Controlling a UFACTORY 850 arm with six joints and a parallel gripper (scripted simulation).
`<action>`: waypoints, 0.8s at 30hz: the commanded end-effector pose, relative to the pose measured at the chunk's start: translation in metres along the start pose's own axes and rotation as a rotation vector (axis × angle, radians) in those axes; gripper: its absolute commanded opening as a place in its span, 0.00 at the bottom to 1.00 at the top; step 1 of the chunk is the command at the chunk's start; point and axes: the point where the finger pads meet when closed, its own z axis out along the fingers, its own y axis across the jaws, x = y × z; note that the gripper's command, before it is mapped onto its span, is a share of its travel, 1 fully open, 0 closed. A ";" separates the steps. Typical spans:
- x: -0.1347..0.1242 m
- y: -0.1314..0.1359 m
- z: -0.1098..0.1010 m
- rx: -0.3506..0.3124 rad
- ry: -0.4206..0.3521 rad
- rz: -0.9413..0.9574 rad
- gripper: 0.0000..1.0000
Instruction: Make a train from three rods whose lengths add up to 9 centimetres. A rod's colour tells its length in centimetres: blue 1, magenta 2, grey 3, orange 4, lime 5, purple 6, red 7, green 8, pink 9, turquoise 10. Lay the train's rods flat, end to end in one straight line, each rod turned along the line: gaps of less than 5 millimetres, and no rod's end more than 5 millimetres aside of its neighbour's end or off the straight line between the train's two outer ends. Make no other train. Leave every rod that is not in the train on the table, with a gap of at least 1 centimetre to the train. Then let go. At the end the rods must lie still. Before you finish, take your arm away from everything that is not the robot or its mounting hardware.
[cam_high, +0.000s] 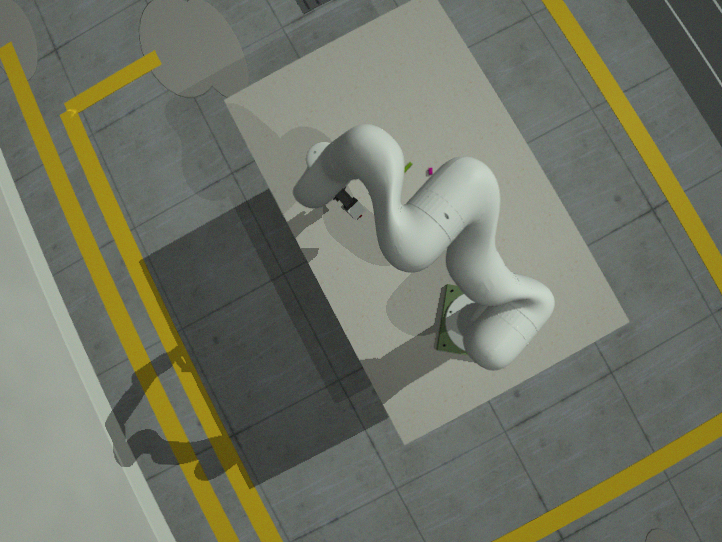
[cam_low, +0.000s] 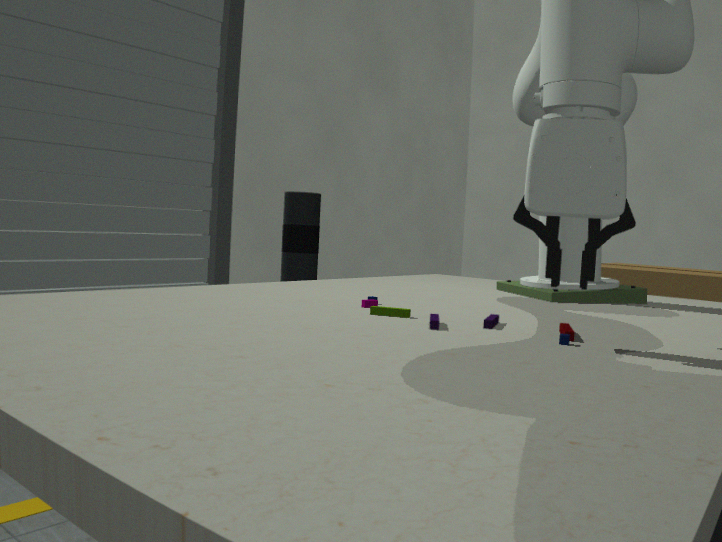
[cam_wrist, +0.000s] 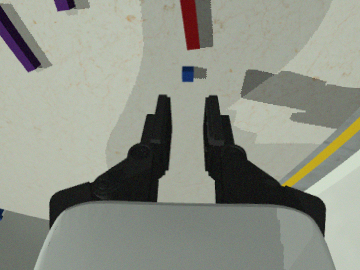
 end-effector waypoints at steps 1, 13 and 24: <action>-0.001 0.000 0.002 0.000 -0.002 0.000 0.24; -0.001 0.000 0.020 0.000 -0.002 0.000 0.24; -0.002 0.000 0.033 0.000 -0.002 0.000 0.24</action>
